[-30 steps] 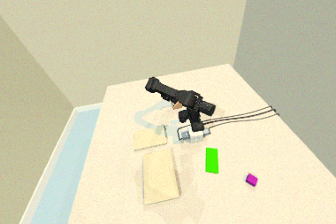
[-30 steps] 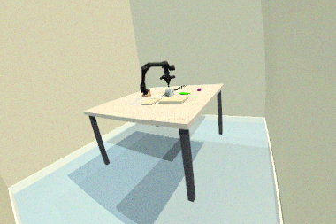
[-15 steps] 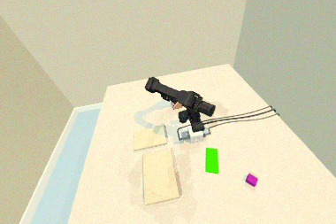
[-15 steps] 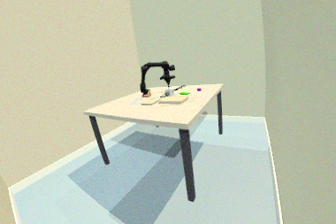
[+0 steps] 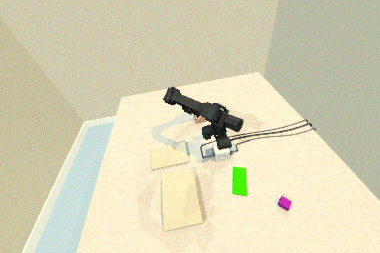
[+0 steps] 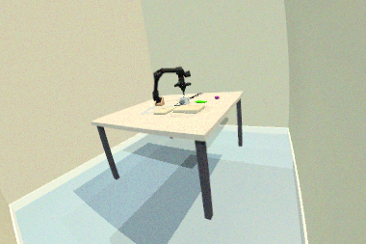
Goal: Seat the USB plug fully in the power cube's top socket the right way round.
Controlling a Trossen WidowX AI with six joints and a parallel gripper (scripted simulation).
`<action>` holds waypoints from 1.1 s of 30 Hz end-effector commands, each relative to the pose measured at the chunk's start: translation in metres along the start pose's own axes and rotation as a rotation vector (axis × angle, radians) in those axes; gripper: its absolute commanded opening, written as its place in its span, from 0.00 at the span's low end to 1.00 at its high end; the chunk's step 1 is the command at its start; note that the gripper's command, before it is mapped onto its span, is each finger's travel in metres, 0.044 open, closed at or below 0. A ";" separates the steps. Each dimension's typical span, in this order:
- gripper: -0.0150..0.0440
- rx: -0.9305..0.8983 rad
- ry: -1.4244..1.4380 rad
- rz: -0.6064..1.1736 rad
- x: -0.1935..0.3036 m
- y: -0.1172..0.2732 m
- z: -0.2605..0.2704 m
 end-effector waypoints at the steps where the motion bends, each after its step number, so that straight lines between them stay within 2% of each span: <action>1: 0.25 0.001 0.007 0.008 0.000 0.000 0.000; 33: 0.25 0.001 0.023 0.026 0.000 -0.004 0.000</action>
Point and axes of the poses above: the point midway between the two fingers, 35 mm back from their tips, its own y axis back along the fingers, its own z axis across the jaws, x = y × z, the point moved 7 cm from there along y, back along the fingers, and after that the axes turned 2 degrees about y, right-handed, at the moved point
